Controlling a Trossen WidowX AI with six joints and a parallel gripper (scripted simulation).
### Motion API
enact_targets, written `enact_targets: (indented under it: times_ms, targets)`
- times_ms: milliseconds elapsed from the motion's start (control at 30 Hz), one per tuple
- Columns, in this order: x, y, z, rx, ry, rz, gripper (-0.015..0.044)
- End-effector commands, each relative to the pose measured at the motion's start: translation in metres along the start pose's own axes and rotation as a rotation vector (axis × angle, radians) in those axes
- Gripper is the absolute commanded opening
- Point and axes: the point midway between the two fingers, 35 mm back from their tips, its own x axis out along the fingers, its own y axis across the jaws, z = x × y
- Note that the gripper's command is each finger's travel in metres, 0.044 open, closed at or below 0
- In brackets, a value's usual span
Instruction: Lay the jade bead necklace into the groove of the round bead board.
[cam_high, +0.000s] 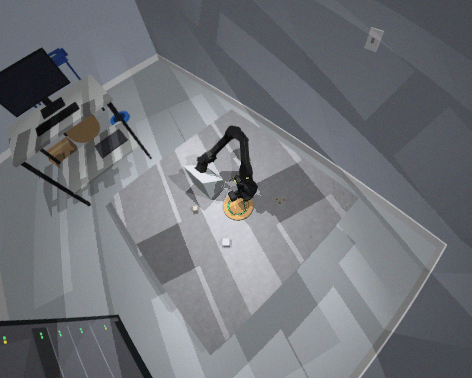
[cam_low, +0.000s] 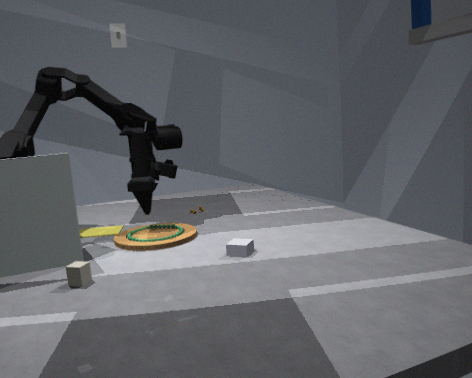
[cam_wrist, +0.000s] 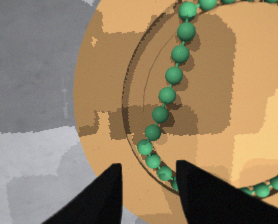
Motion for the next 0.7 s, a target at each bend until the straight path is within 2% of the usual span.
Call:
enact_targets:
  times_ms: [0,233,667]
  targets:
    - [0.013,0.000,-0.005,-0.002,0.007,0.000,0.0120]
    - [0.010,0.002,-0.001,-0.013,-0.001,0.002,0.0120]
    - [0.030,0.000,-0.004,-0.005,0.005,0.001,0.0120]
